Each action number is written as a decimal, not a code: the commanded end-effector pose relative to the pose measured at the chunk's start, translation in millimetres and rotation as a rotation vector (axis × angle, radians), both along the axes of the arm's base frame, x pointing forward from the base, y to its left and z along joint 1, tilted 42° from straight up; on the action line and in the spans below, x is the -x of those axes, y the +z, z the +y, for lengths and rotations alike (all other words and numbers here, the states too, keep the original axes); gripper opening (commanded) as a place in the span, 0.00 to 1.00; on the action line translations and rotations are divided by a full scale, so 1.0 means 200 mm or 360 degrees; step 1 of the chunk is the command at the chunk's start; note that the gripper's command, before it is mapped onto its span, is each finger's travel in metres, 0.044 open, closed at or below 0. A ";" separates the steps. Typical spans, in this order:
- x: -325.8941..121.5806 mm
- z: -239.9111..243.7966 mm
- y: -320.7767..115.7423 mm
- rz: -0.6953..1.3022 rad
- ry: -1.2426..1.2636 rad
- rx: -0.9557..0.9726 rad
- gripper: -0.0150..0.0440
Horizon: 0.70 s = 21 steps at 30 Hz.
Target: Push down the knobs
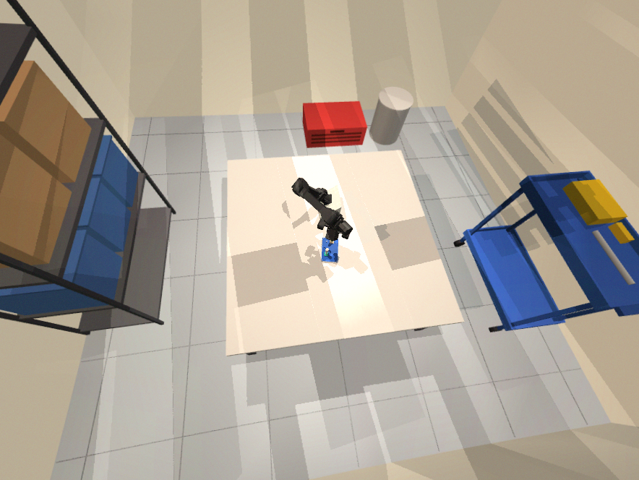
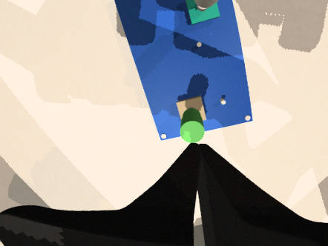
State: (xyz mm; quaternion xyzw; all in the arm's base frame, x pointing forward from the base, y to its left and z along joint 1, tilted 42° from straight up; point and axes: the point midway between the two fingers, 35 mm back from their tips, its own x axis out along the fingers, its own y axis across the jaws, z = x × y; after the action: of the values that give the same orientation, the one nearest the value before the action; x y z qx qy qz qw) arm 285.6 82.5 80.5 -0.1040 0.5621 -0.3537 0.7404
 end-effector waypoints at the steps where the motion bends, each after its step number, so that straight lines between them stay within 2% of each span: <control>1: 0.04 0.03 -0.01 0.0004 -0.0042 0.0023 0.25; 21: 0.02 -0.08 -0.14 0.0002 -0.0042 0.0024 0.25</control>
State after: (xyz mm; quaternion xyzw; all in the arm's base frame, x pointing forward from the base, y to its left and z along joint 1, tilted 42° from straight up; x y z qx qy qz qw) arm 280.7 69.3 56.8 -0.0994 0.5614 -0.3681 0.7344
